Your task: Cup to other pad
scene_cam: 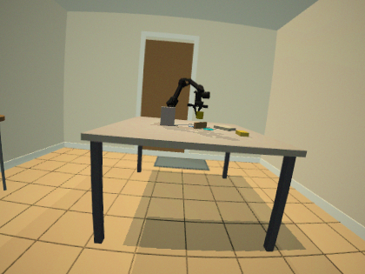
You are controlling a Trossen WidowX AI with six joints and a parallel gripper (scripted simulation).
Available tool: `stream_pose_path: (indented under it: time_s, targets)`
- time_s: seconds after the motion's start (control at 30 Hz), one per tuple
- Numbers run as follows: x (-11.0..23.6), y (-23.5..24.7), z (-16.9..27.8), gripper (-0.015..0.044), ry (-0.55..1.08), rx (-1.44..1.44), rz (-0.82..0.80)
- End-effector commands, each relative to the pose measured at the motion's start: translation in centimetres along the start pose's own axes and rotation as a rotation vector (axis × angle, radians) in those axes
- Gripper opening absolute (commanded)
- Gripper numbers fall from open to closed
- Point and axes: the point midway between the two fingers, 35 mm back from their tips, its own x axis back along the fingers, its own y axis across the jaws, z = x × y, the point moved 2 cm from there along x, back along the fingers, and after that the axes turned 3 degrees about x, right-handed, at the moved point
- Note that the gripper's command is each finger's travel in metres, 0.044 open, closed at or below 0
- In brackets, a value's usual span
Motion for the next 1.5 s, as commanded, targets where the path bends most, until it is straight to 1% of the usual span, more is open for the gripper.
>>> stream_pose_path:
  time_s: [0.0,1.47]
  targets:
    - [0.1,0.8,-0.7,0.0,-0.004,0.007,0.0]
    - [0.4,6.5,-5.6,0.0,-0.007,0.01,-0.003]
